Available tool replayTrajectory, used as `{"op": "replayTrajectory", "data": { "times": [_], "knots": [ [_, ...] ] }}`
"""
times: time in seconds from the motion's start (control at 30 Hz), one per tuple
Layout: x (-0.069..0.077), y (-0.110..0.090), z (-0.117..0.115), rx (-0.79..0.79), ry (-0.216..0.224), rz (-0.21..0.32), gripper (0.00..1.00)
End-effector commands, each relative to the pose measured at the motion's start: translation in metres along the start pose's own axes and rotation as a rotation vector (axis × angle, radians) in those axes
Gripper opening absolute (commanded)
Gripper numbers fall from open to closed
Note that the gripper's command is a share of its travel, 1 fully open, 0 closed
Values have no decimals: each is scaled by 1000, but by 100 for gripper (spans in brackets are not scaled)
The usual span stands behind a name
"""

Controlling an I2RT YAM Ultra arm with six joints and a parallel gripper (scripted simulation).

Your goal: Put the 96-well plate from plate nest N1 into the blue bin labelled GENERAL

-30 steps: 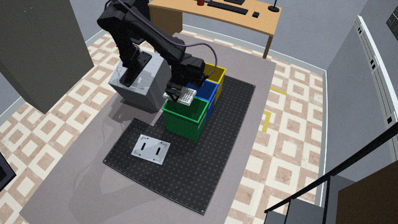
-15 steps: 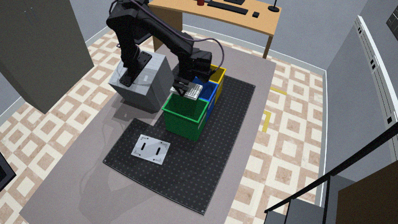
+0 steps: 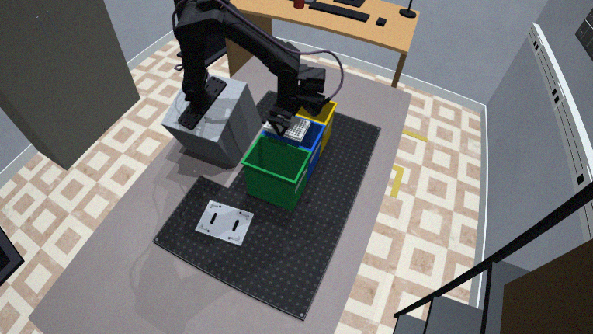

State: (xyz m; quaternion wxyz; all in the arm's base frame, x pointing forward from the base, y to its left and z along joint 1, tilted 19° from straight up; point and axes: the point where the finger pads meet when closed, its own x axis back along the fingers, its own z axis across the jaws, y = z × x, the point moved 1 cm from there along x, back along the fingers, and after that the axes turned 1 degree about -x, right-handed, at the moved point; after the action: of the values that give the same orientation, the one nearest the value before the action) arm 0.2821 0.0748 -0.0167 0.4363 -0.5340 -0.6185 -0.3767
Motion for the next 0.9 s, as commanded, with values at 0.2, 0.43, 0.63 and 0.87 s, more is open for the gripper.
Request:
{"op": "replayTrajectory", "data": {
  "times": [0.2, 0.43, 0.63, 0.87],
  "knots": [
    [6, 15, 37, -15, 12, -14, 0],
    [8, 18, 42, -18, 10, -25, 0],
    [16, 22, 41, -27, 21, -47, 0],
    [16, 23, 41, -25, 23, -51, 0]
  ]
}}
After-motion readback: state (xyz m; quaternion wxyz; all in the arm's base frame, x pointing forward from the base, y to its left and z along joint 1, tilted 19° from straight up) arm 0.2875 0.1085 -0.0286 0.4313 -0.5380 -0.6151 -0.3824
